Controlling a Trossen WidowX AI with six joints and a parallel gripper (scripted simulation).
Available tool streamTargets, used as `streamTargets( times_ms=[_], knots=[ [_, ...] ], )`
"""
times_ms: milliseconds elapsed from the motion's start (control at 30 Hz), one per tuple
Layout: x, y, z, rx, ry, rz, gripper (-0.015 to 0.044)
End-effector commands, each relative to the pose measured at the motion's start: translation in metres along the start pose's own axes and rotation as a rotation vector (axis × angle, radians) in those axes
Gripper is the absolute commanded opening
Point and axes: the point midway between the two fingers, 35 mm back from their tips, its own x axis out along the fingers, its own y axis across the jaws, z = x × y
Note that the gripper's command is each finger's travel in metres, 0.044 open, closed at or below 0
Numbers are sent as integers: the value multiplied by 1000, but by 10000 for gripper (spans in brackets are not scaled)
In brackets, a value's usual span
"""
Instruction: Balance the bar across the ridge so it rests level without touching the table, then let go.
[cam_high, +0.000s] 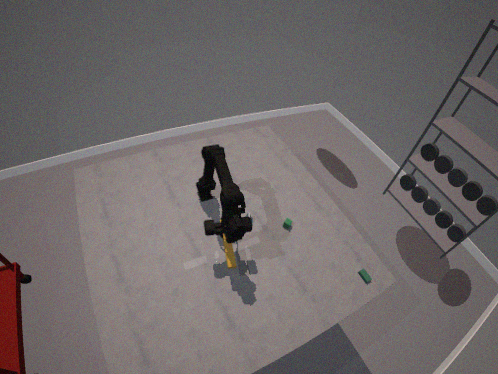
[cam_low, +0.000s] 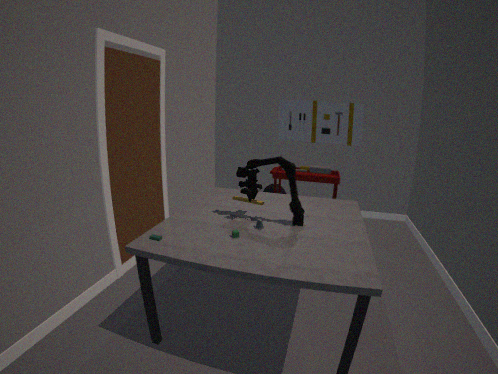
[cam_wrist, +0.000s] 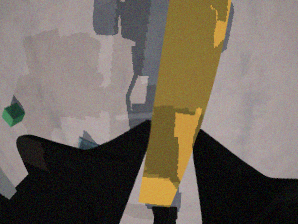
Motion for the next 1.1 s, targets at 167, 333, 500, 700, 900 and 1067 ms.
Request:
streamTargets(
  times_ms=[167,333,500,700,900,1067],
  knots=[
    [-1,28,-19,-185,5,-2,0],
    [-2,44,-31,-296,6,0,0],
    [-3,59,-44,-412,7,3,0],
    [-4,75,-62,-556,8,5,0],
    [-4,88,-81,-706,9,8,0],
    [-5,98,-99,-840,10,11,0]
  ],
)
